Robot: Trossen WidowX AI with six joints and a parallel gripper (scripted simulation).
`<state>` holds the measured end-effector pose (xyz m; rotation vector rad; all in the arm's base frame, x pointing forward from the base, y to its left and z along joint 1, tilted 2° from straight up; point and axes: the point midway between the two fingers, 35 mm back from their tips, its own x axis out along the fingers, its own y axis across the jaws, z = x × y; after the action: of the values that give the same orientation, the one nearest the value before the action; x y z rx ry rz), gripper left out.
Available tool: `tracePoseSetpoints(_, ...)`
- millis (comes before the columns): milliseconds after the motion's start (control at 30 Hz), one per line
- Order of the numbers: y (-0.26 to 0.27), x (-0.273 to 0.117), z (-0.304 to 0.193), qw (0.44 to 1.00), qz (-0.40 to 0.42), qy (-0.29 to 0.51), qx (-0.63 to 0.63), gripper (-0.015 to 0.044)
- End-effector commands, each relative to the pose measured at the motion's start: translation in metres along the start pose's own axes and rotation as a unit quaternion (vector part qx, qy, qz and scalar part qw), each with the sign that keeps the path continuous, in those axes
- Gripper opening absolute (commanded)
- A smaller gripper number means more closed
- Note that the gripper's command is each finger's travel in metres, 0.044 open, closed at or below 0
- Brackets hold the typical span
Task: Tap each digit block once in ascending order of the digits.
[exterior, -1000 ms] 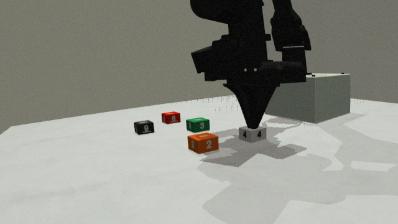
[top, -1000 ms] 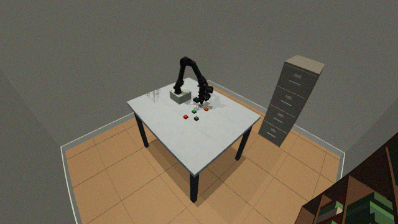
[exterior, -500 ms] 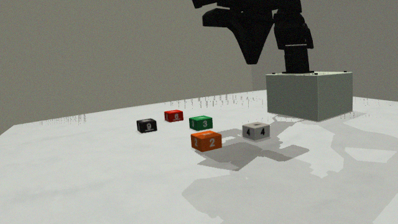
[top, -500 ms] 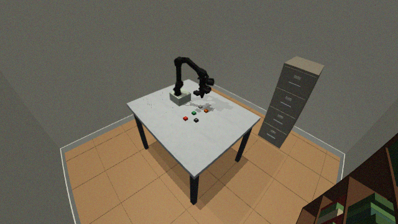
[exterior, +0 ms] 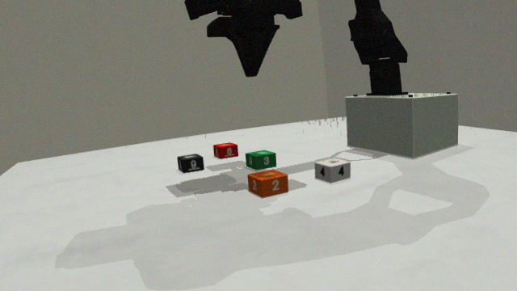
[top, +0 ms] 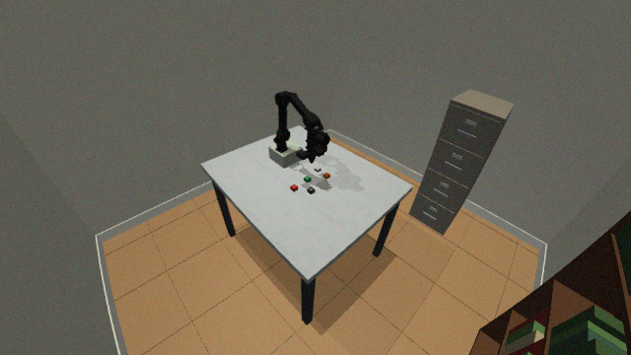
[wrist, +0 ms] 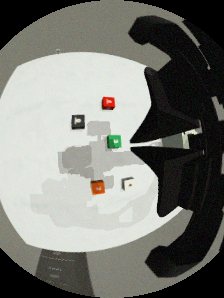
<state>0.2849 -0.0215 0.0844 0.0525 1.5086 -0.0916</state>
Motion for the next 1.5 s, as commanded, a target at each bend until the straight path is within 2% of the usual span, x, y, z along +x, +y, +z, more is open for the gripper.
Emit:
tracePoseSetpoints(0, -0.053, 0.003, 0.003, 1.000, -0.001, 0.007, -0.001, 0.0020)
tracePoseSetpoints(167, -0.123, 0.002, -0.006, 1.000, -0.005, 0.007, -0.001, 0.0020)
tracePoseSetpoints(233, -0.133, 0.002, -0.009, 1.000, -0.006, 0.007, -0.002, 0.0020)
tracePoseSetpoints(333, -0.133, 0.005, -0.008, 1.000, -0.006, 0.007, -0.002, 0.0020)
tracePoseSetpoints(467, -0.134, 0.070, -0.009, 1.000, -0.006, 0.007, -0.002, 0.0020)
tracePoseSetpoints(533, -0.134, 0.083, -0.010, 1.000, -0.006, 0.007, -0.002, 0.0020)
tracePoseSetpoints(1467, -0.134, 0.113, -0.011, 1.000, -0.006, 0.007, -0.002, 0.0020)
